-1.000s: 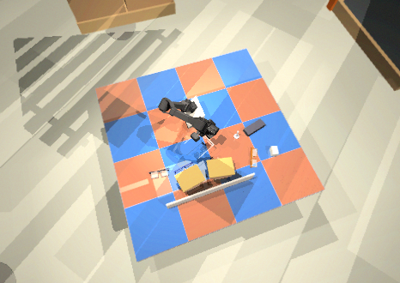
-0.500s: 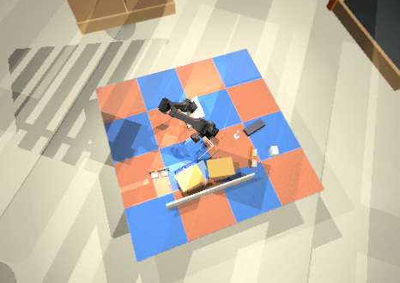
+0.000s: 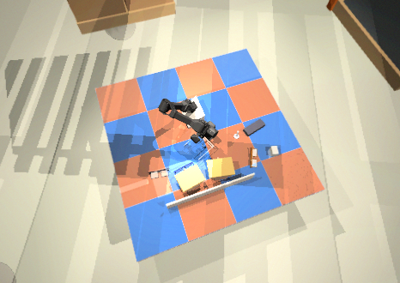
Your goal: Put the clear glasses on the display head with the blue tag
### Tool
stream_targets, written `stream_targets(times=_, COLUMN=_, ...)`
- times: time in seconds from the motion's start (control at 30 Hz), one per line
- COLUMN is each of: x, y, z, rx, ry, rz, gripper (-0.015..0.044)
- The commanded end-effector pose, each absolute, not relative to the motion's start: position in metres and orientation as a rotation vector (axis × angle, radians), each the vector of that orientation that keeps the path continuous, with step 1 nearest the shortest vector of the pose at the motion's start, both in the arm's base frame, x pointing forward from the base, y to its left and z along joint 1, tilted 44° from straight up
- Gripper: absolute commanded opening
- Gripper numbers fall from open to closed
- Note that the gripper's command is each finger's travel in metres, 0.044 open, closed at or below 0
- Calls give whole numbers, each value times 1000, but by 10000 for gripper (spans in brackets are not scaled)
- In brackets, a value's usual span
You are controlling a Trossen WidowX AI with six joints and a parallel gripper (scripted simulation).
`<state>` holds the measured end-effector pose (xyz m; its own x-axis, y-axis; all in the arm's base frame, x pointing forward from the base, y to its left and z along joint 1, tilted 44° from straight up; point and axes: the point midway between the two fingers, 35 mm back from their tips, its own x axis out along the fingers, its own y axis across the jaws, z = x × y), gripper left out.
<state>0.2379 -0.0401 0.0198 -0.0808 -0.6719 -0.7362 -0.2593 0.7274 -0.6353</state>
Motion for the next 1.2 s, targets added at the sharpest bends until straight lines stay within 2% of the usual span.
stream_targets(times=0.0, x=237, y=-44, z=17, rx=-765, ry=1660, rz=-402, gripper=0)
stream_targets(times=1.17, x=230, y=-65, z=-4, rx=-769, ry=1661, rz=-408, gripper=0)
